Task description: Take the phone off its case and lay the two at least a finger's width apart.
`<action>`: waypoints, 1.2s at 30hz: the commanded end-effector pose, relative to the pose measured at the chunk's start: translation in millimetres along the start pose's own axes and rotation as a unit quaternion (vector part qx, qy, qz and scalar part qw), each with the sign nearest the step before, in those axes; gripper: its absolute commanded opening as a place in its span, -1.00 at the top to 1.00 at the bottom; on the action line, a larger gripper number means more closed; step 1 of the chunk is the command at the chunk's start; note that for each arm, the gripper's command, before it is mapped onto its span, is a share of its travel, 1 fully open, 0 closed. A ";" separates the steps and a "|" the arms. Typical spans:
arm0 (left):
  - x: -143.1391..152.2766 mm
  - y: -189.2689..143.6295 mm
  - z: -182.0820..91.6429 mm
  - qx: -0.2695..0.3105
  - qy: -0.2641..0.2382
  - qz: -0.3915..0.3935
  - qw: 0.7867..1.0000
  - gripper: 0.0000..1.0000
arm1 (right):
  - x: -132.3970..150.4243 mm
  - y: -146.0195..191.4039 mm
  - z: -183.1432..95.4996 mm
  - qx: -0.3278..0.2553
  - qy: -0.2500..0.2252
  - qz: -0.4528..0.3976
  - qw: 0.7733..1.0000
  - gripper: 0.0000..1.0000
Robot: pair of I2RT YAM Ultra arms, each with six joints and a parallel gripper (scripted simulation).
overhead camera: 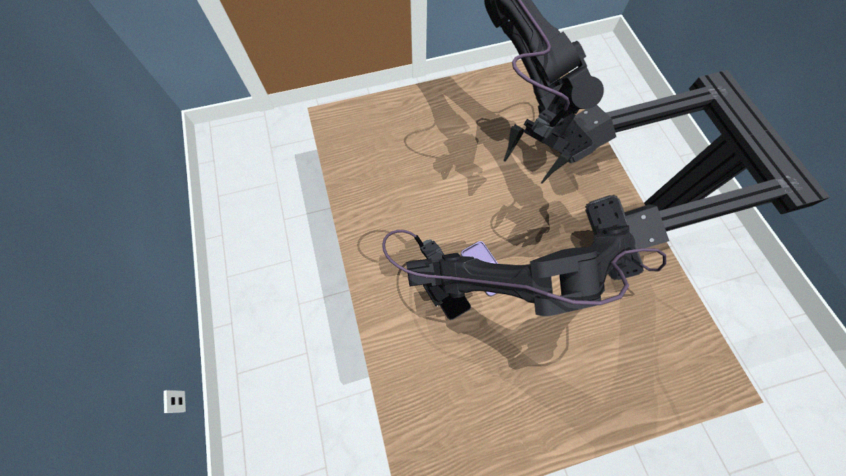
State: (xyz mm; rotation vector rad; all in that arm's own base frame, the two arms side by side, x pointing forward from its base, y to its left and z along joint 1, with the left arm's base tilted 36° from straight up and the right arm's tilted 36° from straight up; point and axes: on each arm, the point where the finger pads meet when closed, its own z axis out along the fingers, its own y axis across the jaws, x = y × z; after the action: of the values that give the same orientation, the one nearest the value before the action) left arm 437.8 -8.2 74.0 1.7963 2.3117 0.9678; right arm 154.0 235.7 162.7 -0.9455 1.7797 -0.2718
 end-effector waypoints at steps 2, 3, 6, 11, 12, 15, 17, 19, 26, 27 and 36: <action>-8.2 6.1 -5.5 -0.014 -0.018 0.003 1.000 -0.34 | -7.6 0.7 -3.2 0.001 -0.012 0.013 1.000 -1.00; -8.2 6.1 -5.5 -0.014 -0.018 0.003 1.000 -0.34 | -7.6 0.7 -3.2 0.001 -0.012 0.013 1.000 -1.00; -4.0 6.2 -7.1 -0.016 -0.018 0.000 1.000 -0.34 | -7.6 0.7 -3.2 0.001 -0.012 0.013 1.000 -1.00; -1.8 5.2 -6.6 -0.016 -0.018 -0.001 1.000 -0.57 | -7.6 0.7 -3.2 0.001 -0.012 0.013 1.000 -1.00; -1.8 5.2 -6.6 -0.016 -0.018 -0.001 1.000 -0.79 | -7.6 0.7 -3.2 0.001 -0.012 0.013 1.000 -1.00; -3.7 8.4 -26.3 -0.018 -0.017 -0.003 1.000 -0.80 | -7.6 0.7 -3.2 0.001 -0.012 0.013 1.000 -1.00; -2.8 9.0 -41.2 -0.019 -0.014 -0.003 1.000 -0.80 | -7.6 0.7 -3.2 0.001 -0.012 0.013 1.000 -1.00; -3.3 9.0 -62.6 -0.020 -0.016 -0.002 1.000 -0.80 | -7.6 0.7 -3.2 0.001 -0.012 0.013 1.000 -1.00; -8.7 7.2 -78.8 -0.019 -0.025 -0.013 0.999 -1.00 | -7.6 0.7 -3.2 0.001 -0.012 0.013 1.000 -1.00; -11.0 8.9 -79.9 -0.023 -0.034 -0.030 0.999 -1.00 | -7.6 0.7 -3.2 0.001 -0.012 0.013 1.000 -1.00; -5.9 0.0 -91.0 -0.068 -0.110 -0.269 0.954 -1.00 | -7.6 0.7 -3.2 0.001 -0.012 0.013 1.000 -1.00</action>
State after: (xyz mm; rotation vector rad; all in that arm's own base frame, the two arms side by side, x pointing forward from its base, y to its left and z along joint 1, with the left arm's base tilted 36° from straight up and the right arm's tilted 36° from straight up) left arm 400.3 -39.6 126.3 1.3873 2.3734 0.8579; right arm 154.0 235.7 162.7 -0.9452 1.7797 -0.2716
